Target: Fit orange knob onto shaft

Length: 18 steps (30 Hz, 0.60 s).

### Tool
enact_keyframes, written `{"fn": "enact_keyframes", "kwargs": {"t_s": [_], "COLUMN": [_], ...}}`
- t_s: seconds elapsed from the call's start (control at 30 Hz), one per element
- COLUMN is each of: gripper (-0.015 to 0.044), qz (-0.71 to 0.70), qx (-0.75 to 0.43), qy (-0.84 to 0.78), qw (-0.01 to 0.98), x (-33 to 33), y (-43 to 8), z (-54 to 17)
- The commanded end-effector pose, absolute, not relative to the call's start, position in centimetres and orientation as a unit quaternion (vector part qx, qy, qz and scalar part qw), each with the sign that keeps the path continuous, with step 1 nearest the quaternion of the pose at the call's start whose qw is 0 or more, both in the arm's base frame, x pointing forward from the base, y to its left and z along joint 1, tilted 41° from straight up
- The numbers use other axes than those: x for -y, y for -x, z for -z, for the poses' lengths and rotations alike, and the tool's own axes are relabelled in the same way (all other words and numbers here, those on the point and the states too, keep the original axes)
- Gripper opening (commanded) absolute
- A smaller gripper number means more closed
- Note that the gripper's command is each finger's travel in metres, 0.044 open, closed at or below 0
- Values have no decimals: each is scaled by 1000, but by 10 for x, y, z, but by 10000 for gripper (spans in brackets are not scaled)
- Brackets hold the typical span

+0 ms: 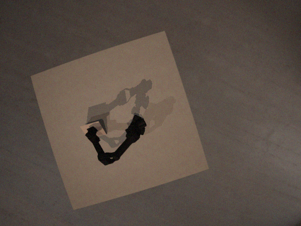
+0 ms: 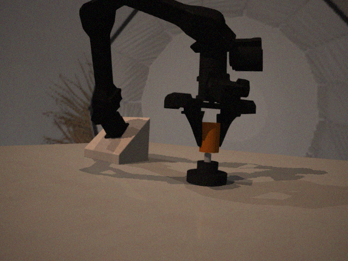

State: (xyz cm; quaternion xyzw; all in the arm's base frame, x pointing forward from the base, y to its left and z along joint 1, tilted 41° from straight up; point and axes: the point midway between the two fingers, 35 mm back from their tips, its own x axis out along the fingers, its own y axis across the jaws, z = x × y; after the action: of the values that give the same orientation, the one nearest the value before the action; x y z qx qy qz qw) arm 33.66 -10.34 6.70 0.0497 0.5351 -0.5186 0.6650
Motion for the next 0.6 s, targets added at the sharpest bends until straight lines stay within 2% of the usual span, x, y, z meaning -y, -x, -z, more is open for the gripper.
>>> {"fn": "enact_keyframes", "kwargs": {"t_s": [0.0,0.57], "gripper": [0,0], "qz": [536,536], "qx": [-517,-517], "qy": [-70,-70], "qw": [663,663], "x": [104,106], "y": [-337,-335], "z": [-66,-64]}}
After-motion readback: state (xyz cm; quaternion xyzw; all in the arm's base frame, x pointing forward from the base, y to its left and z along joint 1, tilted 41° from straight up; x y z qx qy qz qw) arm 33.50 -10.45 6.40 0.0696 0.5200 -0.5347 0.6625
